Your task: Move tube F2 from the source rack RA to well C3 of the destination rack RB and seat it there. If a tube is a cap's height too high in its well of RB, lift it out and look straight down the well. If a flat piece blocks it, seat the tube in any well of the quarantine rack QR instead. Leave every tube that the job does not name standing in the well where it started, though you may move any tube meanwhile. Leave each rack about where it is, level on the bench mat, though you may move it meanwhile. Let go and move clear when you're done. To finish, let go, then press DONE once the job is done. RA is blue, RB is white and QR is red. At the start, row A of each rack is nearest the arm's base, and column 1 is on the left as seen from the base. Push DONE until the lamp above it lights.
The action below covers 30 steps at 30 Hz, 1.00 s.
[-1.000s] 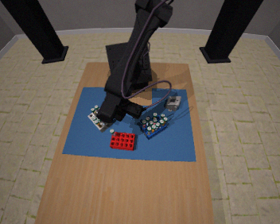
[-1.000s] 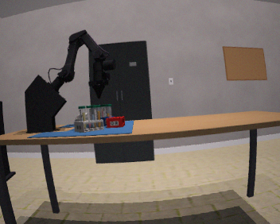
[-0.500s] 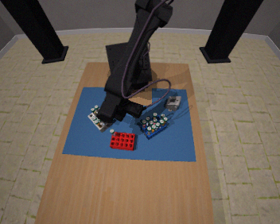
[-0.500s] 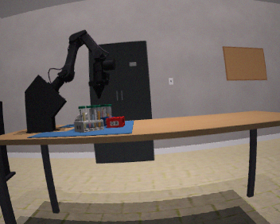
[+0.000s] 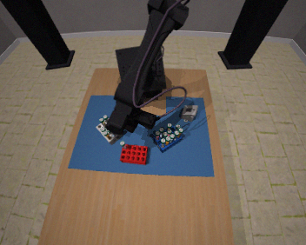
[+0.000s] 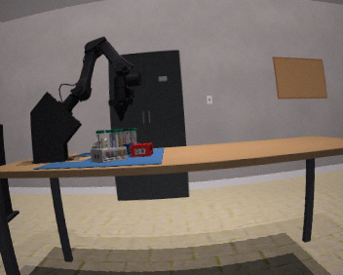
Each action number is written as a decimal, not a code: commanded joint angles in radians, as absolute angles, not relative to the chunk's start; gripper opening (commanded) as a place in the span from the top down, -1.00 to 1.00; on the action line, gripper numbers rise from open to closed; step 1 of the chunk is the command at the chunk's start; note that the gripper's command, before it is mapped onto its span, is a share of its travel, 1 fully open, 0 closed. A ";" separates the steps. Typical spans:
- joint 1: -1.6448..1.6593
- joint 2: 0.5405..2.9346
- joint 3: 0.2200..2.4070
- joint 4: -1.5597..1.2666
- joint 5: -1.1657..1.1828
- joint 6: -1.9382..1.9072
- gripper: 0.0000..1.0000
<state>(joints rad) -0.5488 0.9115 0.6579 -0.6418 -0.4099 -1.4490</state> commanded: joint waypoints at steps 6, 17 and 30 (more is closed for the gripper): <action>-0.565 0.905 0.689 -0.635 -0.426 -1.455 1.00; -0.437 0.846 0.636 -0.631 -0.347 -1.355 1.00; -0.163 0.787 0.669 -0.629 -0.167 -1.145 1.00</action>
<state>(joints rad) -0.2024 0.8162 0.6487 -0.6395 -0.2279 -1.2179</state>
